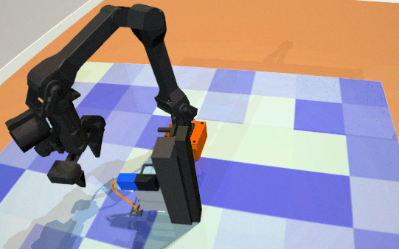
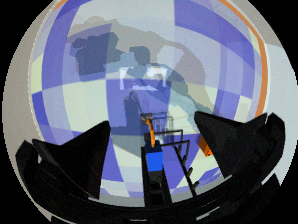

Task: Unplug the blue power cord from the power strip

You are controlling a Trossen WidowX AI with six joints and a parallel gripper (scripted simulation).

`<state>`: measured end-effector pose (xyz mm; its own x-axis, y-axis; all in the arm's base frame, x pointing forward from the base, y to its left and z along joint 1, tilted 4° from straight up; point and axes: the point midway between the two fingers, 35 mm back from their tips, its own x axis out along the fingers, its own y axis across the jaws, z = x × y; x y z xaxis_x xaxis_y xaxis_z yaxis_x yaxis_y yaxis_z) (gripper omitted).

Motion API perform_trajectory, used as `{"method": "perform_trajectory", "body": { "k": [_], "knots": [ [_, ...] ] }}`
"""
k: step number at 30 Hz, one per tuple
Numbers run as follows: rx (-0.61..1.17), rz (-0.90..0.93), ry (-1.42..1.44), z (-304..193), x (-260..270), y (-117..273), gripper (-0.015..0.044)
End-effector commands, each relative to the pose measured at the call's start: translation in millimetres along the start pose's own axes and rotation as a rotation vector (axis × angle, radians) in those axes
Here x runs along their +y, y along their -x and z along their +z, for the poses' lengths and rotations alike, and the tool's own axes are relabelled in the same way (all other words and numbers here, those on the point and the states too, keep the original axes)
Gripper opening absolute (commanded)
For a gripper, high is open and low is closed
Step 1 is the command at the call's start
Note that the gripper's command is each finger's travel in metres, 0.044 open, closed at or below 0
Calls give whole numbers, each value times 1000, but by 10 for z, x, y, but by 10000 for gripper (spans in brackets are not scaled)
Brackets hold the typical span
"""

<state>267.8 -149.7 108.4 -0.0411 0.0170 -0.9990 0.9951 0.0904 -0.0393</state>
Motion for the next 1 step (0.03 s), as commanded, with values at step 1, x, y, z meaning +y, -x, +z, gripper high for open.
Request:
{"method": "perform_trajectory", "body": {
  "k": [1],
  "knots": [
    [-1, -3, 3, 2, -4, 0, 440]
  ]
}}
